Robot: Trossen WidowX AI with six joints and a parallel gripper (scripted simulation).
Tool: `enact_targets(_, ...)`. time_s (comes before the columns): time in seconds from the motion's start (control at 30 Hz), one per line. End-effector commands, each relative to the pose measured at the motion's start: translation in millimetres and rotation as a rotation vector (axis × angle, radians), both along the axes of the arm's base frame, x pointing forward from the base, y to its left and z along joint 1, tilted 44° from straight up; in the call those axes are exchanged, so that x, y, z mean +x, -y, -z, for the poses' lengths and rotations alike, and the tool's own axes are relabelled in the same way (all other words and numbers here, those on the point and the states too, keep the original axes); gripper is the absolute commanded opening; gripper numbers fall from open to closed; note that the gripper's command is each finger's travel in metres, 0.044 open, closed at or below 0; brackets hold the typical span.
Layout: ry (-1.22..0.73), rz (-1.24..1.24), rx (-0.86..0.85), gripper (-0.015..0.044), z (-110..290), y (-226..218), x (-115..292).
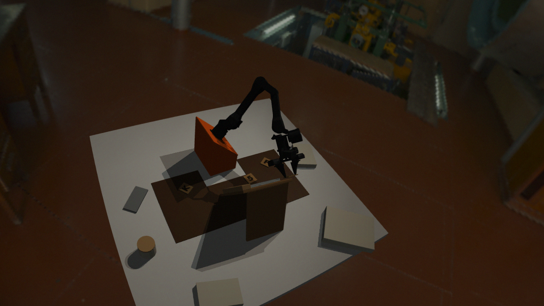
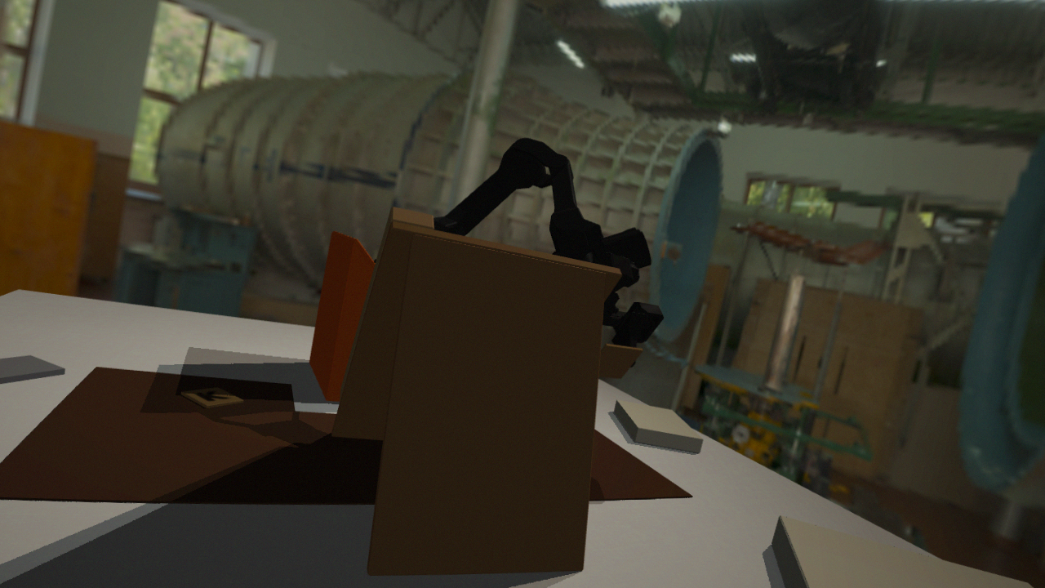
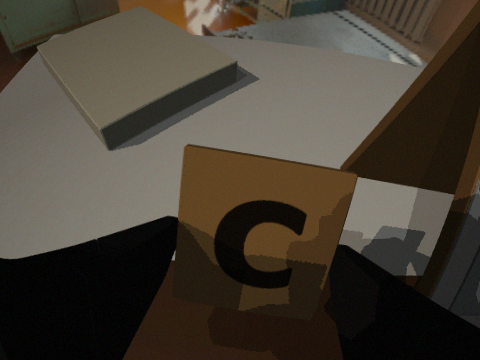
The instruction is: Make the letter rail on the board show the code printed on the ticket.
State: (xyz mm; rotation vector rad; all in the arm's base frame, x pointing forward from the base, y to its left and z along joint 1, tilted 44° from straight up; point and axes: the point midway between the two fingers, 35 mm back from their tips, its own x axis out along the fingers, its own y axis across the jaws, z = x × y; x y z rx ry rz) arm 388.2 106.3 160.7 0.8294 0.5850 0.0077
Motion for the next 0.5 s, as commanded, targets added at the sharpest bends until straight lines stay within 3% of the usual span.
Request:
enact_targets(0.0,-0.005,-0.008,-0.003,0.0,4.6,0.9,-2.2)
enact_targets(0.47,-0.005,-0.008,-0.003,0.0,9.5,5.6,-3.7)
